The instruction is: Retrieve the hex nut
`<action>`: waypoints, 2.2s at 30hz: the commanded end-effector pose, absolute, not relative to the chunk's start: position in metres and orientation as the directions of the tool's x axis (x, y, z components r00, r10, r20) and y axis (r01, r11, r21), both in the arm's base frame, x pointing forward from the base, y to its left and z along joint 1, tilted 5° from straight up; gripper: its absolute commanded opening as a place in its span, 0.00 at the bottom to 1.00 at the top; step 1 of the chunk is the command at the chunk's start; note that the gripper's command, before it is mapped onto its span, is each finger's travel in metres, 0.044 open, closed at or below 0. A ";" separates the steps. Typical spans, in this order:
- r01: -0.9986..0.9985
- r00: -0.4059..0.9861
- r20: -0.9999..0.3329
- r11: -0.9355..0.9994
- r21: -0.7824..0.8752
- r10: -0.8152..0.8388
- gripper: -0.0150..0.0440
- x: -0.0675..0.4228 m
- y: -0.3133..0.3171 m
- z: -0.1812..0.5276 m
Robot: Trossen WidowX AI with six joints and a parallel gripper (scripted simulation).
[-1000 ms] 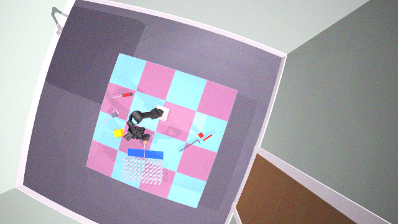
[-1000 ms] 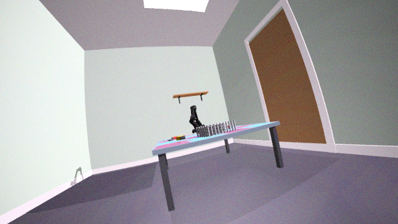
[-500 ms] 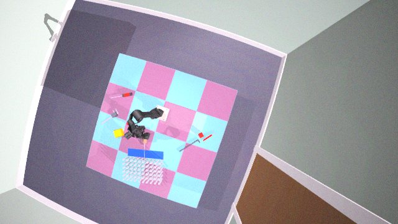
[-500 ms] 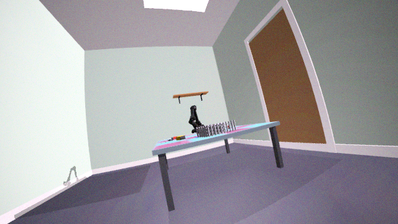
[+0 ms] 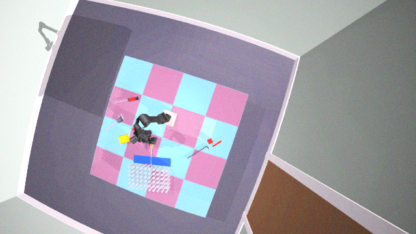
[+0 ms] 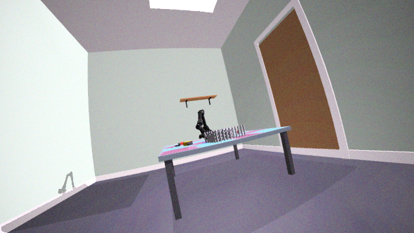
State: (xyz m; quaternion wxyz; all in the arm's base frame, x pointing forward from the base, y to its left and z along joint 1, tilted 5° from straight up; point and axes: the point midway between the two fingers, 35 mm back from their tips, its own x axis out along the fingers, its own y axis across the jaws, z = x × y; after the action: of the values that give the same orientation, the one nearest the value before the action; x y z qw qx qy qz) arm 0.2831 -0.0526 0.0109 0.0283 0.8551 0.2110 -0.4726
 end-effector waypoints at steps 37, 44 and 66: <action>0.386 0.463 -0.824 -0.911 -0.146 0.328 0.25 0.277 -0.055 0.031; 0.386 0.463 -0.824 -0.911 -0.145 0.327 0.25 0.276 -0.055 0.034; 0.389 0.461 -0.825 -0.910 -0.143 0.326 0.25 0.245 -0.068 0.081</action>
State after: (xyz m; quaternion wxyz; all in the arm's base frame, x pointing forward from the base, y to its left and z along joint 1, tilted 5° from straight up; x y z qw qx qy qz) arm 0.2393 -0.0670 0.0594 0.0270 0.8479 0.2095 -0.4863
